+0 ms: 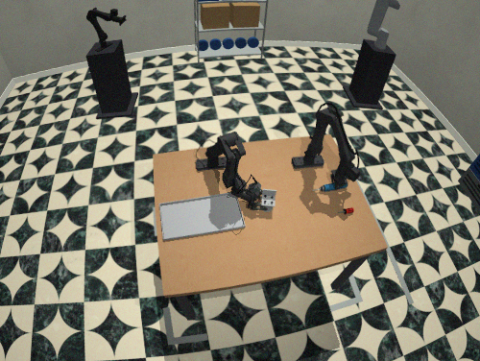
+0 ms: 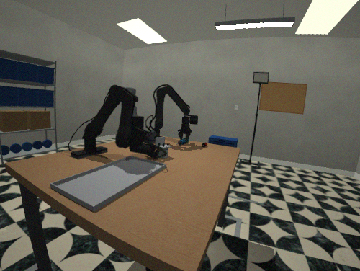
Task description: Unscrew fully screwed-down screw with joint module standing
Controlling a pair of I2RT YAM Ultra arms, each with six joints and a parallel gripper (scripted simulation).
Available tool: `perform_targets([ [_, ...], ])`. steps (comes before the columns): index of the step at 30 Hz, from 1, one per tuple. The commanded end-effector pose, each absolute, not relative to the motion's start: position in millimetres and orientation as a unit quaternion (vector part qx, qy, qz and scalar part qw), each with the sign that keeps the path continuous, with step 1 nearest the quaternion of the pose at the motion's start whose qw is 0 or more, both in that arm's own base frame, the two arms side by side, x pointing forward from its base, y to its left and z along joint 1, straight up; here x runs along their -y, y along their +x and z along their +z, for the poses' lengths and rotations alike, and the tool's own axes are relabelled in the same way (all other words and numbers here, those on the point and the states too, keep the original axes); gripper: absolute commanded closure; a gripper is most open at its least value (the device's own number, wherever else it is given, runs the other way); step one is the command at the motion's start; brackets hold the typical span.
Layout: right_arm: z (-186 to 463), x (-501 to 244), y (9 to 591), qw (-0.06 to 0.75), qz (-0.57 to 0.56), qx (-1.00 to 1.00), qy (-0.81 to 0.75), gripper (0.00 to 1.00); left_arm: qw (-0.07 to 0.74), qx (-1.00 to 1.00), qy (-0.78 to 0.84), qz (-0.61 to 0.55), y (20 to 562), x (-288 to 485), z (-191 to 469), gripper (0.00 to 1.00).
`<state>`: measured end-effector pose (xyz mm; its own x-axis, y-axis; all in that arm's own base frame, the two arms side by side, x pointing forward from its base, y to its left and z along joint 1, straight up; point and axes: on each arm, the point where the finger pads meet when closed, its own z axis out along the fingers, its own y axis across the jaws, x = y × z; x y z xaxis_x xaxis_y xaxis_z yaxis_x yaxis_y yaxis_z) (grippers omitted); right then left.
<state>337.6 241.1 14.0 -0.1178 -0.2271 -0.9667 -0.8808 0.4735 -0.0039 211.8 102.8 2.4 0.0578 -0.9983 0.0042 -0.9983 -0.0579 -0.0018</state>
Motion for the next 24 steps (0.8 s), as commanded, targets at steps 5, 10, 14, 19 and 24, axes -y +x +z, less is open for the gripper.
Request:
perform_targets([
  [5,9.1,-247.6,340.1,0.519,0.316,-0.679,-0.412,0.41,-0.004,0.686,0.727,0.004,214.5,-103.6,4.2,0.57],
  [10,9.1,-247.6,340.1,0.519,0.316,-0.679,-0.412,0.41,-0.004,0.686,0.727,0.004,214.5,-103.6,4.2,0.57],
  [14,9.1,-247.6,340.1,0.519,0.316,-0.679,-0.412,0.41,-0.004,0.686,0.727,0.004,214.5,-103.6,4.2,0.57],
  [19,9.1,-247.6,340.1,0.519,0.316,-0.679,-0.412,0.41,-0.004,0.686,0.727,0.004,214.5,-103.6,4.2,0.58],
  [24,9.1,-247.6,340.1,0.519,0.316,-0.679,-0.412,0.41,-0.004,0.686,0.727,0.004,214.5,-103.6,4.2,0.58],
])
